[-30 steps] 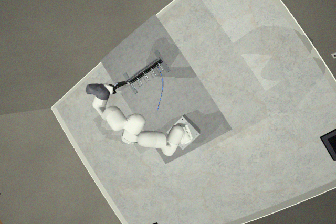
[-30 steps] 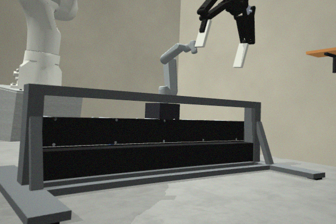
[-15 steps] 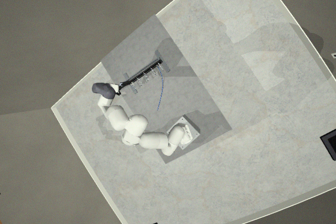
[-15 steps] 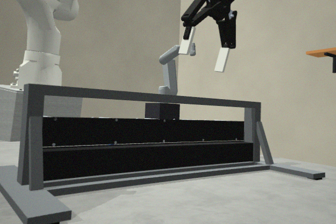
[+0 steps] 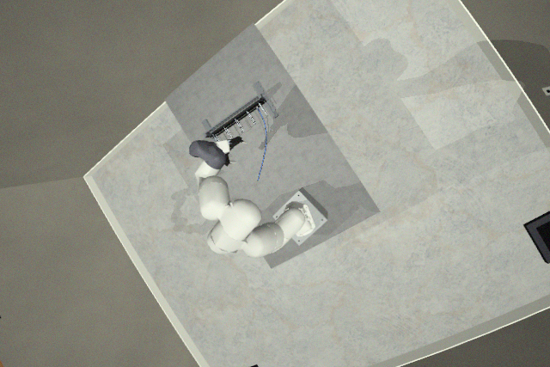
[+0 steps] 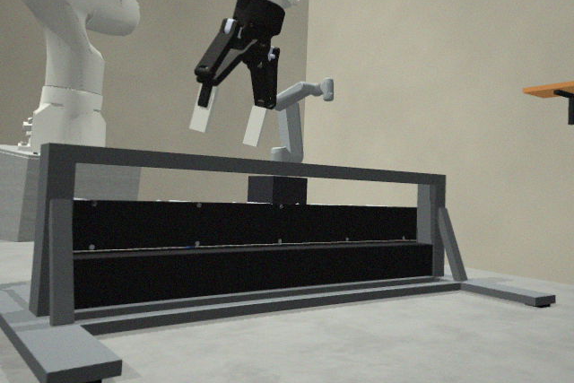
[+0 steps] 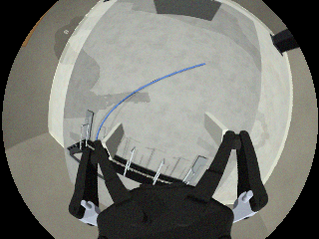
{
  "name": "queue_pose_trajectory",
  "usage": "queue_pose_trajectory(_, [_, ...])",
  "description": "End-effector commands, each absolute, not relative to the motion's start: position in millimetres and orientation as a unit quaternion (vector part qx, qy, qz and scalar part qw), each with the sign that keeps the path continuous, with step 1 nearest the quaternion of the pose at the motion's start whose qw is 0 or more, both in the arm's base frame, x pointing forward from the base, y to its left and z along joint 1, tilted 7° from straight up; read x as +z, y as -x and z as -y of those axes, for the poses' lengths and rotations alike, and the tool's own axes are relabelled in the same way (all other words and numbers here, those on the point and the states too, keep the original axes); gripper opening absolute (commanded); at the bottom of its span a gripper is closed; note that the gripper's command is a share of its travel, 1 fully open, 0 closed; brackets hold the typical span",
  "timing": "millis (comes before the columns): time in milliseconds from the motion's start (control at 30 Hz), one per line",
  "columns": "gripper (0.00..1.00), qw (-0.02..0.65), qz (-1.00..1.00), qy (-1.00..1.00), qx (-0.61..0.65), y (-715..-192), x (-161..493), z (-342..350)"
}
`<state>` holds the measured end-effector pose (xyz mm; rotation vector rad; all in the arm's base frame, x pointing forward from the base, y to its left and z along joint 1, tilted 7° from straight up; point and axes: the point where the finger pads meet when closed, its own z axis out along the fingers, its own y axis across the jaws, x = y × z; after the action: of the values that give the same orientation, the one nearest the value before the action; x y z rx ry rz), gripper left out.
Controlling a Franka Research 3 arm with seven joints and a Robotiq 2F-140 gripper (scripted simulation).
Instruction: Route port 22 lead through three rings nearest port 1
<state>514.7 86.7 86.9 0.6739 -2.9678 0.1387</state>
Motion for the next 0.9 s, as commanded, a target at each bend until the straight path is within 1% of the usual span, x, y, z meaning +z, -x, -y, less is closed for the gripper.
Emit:
queue_pose_trajectory(0, [1.0,0.025,0.934,-0.353,0.042,-492.9,76.4,-75.9])
queue_pose_trajectory(100, [1.0,0.027,0.92,-0.388,0.041,-464.3,66.7,-65.4])
queue_pose_trajectory(167, [1.0,0.027,0.92,-0.388,0.041,-464.3,66.7,-65.4])
queue_pose_trajectory(333, [1.0,0.016,0.881,-0.471,0.038,-442.0,59.6,-58.3])
queue_pose_trajectory(867, [1.0,-0.029,0.765,-0.642,0.034,-440.4,59.1,-57.8])
